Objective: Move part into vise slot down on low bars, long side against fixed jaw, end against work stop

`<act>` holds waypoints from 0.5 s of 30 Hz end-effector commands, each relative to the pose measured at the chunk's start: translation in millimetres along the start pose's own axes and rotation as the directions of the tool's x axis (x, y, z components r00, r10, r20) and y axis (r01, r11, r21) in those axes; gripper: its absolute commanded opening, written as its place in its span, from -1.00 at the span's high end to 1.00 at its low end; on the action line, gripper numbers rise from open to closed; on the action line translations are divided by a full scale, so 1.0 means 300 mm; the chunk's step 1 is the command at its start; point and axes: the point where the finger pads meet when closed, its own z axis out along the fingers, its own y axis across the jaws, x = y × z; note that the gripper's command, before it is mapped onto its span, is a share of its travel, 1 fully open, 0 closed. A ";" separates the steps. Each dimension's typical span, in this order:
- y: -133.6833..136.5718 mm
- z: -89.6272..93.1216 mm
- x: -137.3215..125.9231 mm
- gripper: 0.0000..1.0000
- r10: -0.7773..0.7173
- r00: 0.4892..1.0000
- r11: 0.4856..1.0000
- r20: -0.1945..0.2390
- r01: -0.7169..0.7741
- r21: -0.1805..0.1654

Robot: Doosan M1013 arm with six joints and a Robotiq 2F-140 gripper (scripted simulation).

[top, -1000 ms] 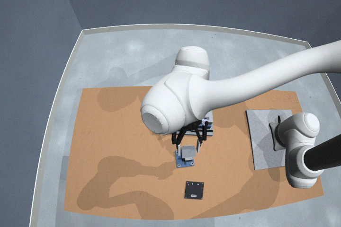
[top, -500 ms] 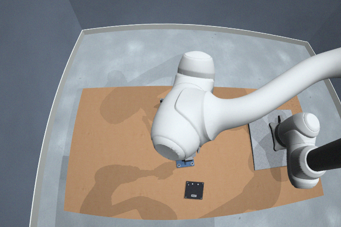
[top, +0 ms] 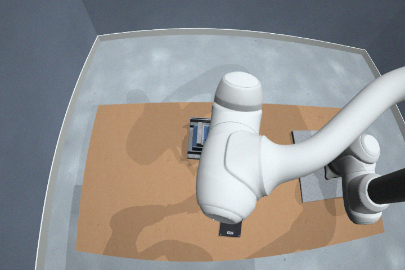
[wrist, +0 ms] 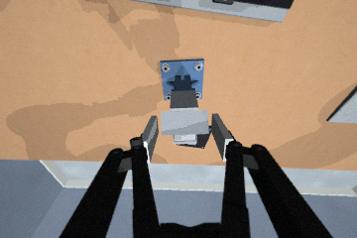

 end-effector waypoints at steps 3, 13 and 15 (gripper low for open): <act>0.000 0.000 -0.004 -0.02 0.000 0.999 1.000 -0.046 0.000 0.000; 0.000 0.001 -0.012 -0.02 0.000 0.990 1.000 -0.138 0.000 0.000; 0.000 0.001 -0.013 -0.02 0.000 0.989 1.000 -0.148 0.000 0.000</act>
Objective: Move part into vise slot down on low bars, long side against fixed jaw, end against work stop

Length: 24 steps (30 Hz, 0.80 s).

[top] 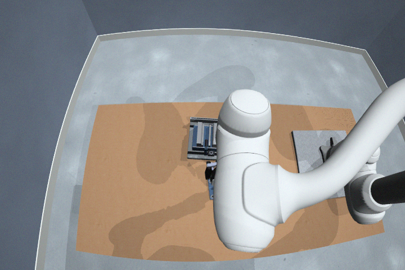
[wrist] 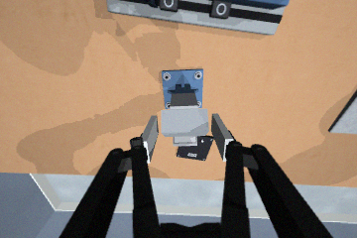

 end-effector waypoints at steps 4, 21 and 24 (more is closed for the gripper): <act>0.000 0.000 -0.005 -0.02 0.000 0.999 1.000 -0.051 0.000 0.000; 0.000 0.002 -0.018 -0.02 0.000 0.979 1.000 -0.203 0.000 0.000; 0.001 0.002 -0.020 -0.02 0.000 0.973 1.000 -0.233 0.000 -0.001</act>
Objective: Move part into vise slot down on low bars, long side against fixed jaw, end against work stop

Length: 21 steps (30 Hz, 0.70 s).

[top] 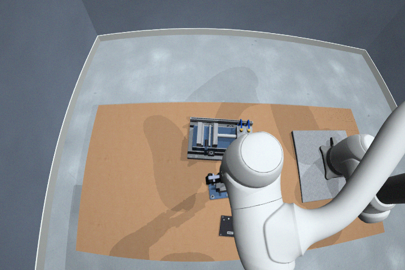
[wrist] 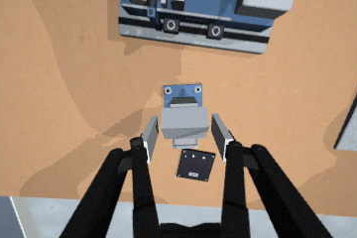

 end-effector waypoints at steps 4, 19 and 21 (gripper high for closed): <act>0.000 0.000 -0.005 -0.02 0.000 0.998 1.000 -0.056 0.000 0.000; 0.000 0.001 -0.016 -0.02 0.000 0.983 1.000 -0.185 0.000 0.000; 0.000 0.002 -0.017 -0.02 0.000 0.979 1.000 -0.204 0.000 0.000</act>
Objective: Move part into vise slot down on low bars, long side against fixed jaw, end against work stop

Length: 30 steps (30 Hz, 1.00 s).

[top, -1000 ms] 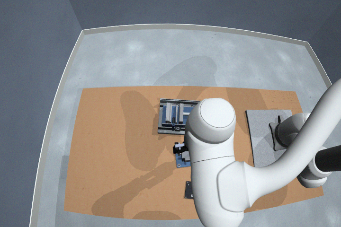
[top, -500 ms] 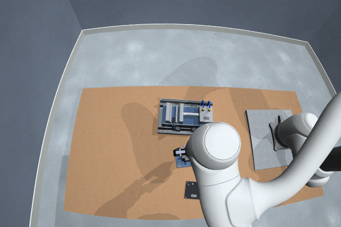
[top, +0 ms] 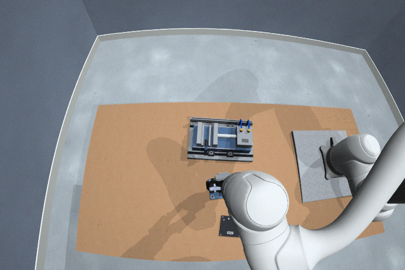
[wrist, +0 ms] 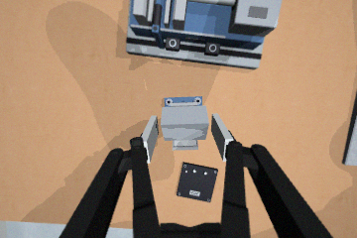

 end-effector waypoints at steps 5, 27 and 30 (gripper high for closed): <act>0.000 0.000 -0.004 -0.02 0.000 0.999 1.000 -0.044 0.000 0.000; 0.000 0.002 -0.019 -0.02 0.000 0.974 1.000 -0.226 0.000 0.000; 0.000 0.003 -0.021 -0.02 0.000 0.968 1.000 -0.250 0.000 0.000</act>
